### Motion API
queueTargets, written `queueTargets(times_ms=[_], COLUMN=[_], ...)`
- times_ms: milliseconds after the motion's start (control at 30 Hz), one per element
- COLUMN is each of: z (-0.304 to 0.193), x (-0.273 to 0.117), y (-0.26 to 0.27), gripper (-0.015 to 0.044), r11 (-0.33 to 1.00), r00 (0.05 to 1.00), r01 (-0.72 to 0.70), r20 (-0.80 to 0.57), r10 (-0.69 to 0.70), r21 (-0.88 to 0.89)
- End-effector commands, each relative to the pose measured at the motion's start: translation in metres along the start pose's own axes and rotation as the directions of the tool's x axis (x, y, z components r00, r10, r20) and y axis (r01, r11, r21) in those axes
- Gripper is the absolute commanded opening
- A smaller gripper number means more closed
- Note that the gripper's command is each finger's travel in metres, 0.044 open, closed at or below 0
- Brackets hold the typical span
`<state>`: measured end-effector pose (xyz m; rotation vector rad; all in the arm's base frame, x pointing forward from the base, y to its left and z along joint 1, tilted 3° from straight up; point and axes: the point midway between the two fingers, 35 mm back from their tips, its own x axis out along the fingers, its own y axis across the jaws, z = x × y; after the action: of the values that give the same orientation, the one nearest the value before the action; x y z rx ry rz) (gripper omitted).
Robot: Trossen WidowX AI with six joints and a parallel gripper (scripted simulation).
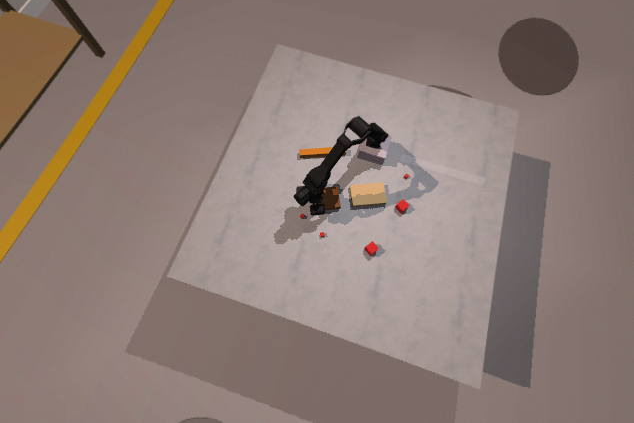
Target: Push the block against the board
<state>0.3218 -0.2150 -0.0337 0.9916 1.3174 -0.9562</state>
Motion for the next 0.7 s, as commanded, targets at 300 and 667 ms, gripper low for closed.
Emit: queueTargets(times_ms=[300,667], z=[-0.030,-0.048], x=[0.005,0.005], y=[-0.002,-0.004], gripper=[0.0000,0.0000], r11=[1.000,1.000], r00=[1.000,1.000], r01=[0.008,0.009], r20=[-0.026,-0.028], r10=[-0.009,-0.009], r21=[-0.001,-0.001])
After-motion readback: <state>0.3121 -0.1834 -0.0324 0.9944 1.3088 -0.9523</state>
